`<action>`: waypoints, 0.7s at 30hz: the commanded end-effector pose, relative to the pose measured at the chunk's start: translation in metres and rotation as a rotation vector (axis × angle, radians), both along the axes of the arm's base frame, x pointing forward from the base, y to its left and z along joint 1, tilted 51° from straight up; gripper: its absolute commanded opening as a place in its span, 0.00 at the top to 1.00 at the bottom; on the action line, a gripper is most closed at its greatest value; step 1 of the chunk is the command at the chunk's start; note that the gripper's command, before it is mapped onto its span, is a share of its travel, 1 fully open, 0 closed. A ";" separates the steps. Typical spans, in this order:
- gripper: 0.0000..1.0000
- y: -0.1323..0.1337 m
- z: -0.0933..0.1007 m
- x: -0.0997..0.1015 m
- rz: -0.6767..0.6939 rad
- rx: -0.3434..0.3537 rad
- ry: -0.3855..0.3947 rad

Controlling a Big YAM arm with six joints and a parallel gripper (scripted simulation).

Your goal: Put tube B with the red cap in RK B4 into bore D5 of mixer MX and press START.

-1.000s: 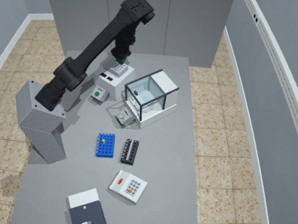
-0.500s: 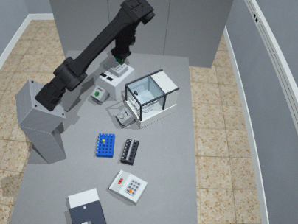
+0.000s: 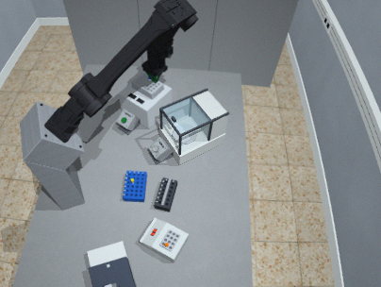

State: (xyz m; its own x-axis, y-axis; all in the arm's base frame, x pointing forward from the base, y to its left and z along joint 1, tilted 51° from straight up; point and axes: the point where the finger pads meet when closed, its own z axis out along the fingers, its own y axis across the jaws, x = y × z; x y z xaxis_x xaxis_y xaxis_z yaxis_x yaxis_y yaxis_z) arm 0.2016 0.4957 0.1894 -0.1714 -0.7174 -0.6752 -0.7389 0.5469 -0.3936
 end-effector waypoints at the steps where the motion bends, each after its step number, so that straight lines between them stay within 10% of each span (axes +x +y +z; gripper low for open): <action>1: 0.91 0.005 0.001 0.011 -0.011 -0.007 -0.007; 21: 0.91 0.008 0.001 0.014 -0.010 0.002 -0.010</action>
State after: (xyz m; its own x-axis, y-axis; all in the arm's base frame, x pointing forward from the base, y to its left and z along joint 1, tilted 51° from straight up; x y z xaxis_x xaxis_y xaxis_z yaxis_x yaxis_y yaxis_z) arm 0.2027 0.4964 0.1888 -0.1705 -0.7180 -0.6749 -0.7399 0.5456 -0.3936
